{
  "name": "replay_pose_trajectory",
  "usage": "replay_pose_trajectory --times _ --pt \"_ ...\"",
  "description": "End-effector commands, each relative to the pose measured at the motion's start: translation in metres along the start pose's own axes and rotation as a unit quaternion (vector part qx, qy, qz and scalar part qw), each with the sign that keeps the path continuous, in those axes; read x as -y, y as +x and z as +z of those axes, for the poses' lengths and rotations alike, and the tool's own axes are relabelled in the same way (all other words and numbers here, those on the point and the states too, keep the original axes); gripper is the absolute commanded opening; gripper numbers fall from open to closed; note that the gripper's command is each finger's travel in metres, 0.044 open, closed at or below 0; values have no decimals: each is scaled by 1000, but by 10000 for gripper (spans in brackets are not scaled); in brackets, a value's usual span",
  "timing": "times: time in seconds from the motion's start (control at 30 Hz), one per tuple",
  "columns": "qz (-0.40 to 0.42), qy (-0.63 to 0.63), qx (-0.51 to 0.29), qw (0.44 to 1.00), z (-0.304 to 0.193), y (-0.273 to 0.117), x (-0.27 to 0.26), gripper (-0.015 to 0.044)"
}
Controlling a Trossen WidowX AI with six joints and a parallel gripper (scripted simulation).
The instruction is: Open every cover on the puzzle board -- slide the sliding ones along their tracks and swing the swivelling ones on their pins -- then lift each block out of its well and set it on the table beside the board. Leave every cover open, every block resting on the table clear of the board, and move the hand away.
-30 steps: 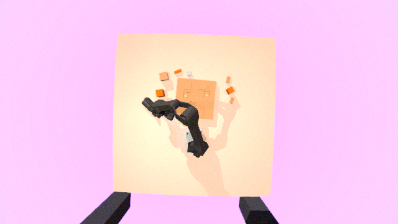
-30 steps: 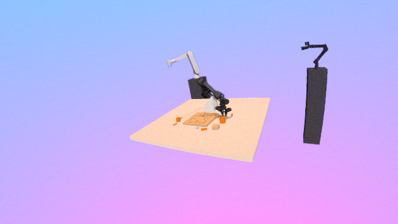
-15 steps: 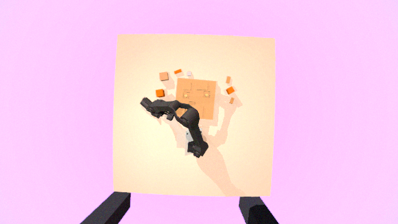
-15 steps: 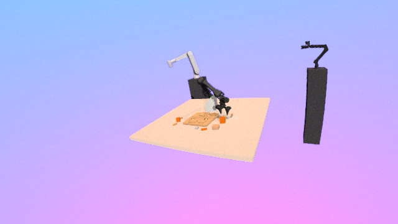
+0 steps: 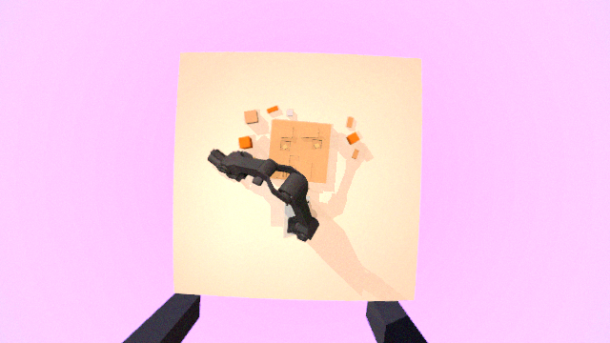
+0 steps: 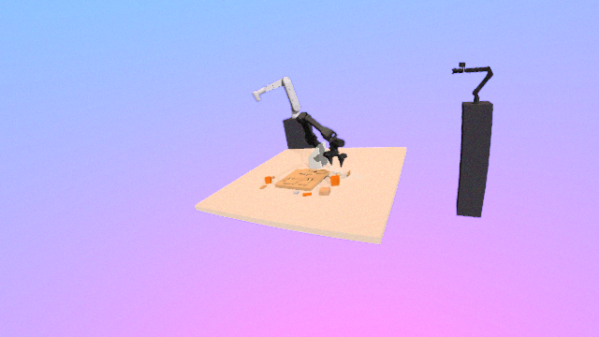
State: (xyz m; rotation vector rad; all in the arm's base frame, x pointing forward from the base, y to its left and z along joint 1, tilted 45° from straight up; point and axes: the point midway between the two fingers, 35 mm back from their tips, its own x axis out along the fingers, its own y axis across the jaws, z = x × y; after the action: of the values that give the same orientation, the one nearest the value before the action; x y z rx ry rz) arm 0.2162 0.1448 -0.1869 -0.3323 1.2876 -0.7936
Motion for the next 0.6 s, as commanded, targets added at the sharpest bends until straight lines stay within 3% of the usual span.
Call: replay_pose_trajectory --times 0.0,0.03,0.57 --pt "2 3 -2 1000 -1 -11 -1 440" --pt "2 3 -2 1000 -1 -12 -1 440" --pt "12 173 -23 985 56 -20 21 20"
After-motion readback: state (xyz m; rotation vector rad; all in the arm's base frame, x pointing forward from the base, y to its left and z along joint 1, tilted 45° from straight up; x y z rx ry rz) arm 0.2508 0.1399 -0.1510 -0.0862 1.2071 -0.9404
